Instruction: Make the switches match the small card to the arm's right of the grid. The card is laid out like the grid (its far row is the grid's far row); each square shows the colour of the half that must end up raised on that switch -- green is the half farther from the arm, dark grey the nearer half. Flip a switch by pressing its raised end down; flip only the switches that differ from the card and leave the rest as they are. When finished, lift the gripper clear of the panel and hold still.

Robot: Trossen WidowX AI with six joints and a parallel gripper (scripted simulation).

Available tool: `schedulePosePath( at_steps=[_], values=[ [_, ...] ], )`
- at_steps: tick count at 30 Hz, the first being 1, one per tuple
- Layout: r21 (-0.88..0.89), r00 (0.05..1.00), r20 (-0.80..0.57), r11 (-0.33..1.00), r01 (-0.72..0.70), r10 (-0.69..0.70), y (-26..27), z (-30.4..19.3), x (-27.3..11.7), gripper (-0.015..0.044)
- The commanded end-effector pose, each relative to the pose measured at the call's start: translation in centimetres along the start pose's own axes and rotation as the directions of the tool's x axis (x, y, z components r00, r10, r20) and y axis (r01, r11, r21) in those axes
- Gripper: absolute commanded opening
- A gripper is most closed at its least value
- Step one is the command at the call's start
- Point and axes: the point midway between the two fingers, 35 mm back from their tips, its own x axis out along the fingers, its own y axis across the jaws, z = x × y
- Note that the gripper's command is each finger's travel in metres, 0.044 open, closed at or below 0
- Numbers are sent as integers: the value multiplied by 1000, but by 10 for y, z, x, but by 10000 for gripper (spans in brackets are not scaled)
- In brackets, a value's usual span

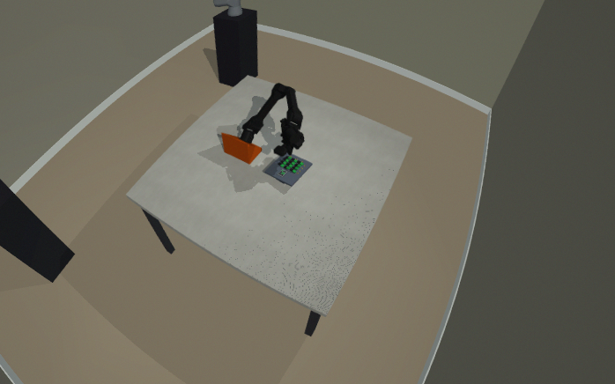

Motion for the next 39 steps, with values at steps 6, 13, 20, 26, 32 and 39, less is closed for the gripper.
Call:
schedulePosePath(
  at_steps=[6,13,20,26,32,39],
  values=[
    [8,1000,3,1000,-11,11,4,-7,28,0],
    [8,1000,3,1000,-12,12,4,-7,39,0],
    [8,1000,3,1000,-12,12,4,-7,50,0],
    [8,1000,3,1000,-12,12,4,-7,51,0],
    [8,1000,3,1000,-12,12,4,-7,51,0],
    [8,1000,3,1000,-12,12,4,-7,51,0]
  ],
)
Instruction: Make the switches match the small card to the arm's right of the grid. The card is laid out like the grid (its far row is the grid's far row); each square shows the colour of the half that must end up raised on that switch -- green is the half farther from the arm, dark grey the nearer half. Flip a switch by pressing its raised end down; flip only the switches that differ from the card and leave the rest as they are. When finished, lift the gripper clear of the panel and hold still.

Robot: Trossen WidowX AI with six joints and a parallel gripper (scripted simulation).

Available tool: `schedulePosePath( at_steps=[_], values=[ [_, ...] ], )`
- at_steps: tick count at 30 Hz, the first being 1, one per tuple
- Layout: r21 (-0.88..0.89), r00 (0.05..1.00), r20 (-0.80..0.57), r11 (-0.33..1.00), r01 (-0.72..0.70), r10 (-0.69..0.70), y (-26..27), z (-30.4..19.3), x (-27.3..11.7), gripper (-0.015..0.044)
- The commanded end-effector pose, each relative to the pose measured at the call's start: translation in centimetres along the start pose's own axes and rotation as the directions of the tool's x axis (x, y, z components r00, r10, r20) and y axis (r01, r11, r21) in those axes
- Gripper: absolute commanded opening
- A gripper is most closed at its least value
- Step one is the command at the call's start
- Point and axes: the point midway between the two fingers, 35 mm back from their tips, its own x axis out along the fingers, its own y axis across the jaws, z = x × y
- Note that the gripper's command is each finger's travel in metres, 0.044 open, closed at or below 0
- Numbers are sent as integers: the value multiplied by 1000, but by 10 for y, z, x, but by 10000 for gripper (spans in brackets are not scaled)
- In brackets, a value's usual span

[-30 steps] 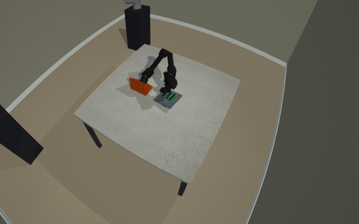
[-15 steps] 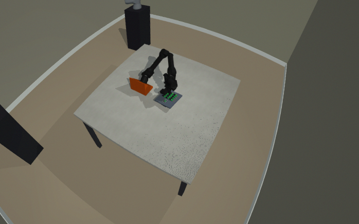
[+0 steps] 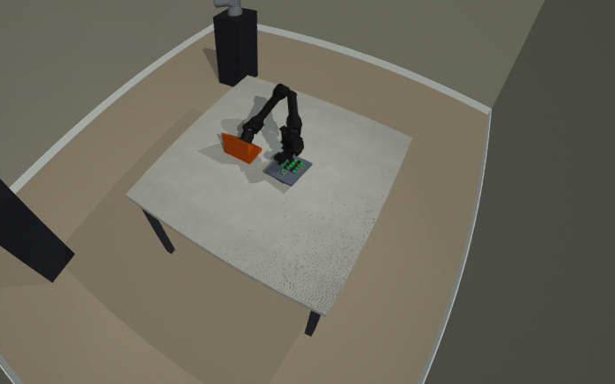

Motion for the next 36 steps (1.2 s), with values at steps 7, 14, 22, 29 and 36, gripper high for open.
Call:
schedulePosePath(
  at_steps=[7,14,22,29,36],
  values=[
    [6,1000,1,1000,-4,4,0,0,1,0],
    [6,1000,1,1000,-4,4,0,0,2,0],
    [6,1000,1,1000,-4,4,0,0,3,0],
    [6,1000,1,1000,-4,4,0,0,4,0],
    [6,1000,1,1000,-4,4,0,0,5,0]
  ],
)
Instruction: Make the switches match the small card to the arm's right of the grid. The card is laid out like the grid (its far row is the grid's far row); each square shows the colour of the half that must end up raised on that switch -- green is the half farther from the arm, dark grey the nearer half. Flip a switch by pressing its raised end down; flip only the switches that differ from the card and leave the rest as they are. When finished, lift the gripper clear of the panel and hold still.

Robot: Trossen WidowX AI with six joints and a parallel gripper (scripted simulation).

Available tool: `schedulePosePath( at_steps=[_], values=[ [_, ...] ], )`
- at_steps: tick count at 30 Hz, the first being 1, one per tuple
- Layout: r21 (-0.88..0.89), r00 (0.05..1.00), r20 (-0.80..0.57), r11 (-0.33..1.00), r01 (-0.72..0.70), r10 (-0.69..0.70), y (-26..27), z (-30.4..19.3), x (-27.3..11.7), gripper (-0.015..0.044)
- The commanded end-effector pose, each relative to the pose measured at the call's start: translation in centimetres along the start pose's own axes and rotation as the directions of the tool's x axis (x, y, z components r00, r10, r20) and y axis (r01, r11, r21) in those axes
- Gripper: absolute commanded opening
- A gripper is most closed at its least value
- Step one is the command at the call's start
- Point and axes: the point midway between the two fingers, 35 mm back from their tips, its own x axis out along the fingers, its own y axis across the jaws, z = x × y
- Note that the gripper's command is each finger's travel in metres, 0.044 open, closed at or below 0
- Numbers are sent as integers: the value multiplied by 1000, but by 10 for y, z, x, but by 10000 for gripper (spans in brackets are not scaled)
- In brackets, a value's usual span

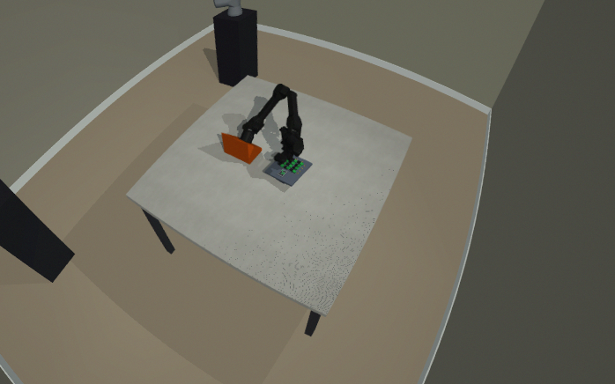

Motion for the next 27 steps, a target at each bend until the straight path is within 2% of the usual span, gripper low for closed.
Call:
schedulePosePath(
  at_steps=[1,9,14,16,24,27],
  values=[
    [5,1000,1,1000,-4,4,0,0,1,0],
    [0,1000,0,1000,0,0,0,0,-1,0],
    [6,1000,-22,1000,0,0,-1,3,-55,0],
    [6,1000,-25,1000,-2,2,0,3,-63,0],
    [5,1000,-25,1000,-1,1,-23,2,-63,0],
    [5,1000,-12,1000,0,0,-23,2,-45,0]
  ],
)
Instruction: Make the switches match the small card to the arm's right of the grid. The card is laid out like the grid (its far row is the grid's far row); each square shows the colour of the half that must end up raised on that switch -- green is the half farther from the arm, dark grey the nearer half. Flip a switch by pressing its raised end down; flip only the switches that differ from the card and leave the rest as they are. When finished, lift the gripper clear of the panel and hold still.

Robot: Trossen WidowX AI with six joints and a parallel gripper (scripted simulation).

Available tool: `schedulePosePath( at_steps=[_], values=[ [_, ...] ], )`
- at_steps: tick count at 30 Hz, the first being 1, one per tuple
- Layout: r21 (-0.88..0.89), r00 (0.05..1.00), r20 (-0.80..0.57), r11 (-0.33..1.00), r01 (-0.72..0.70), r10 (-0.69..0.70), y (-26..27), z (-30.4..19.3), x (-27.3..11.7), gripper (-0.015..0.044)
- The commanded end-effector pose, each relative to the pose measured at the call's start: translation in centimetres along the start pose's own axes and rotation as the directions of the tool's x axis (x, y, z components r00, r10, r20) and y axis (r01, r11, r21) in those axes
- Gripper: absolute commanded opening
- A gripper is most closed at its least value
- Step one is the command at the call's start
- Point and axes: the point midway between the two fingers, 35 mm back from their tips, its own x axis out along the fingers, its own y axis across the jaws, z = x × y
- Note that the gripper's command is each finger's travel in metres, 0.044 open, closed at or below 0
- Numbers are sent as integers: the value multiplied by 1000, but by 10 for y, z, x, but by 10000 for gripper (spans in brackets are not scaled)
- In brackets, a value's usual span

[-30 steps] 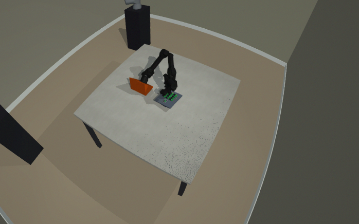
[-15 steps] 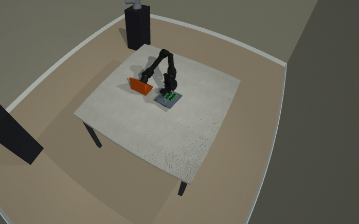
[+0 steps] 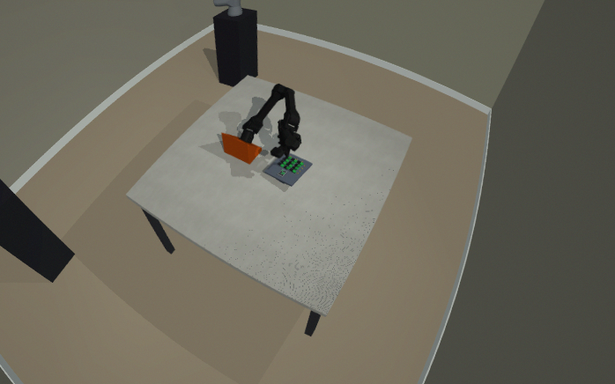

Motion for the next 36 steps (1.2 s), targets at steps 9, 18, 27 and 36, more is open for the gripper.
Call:
schedulePosePath(
  at_steps=[9,18,27,36],
  values=[
    [1,1000,12,1000,-8,8,1,-3,40,0],
    [1,1000,12,1000,-8,8,2,-3,49,0],
    [1,1000,12,1000,-8,8,2,-3,55,0],
    [1,1000,12,1000,-8,8,2,-3,55,0]
  ],
)
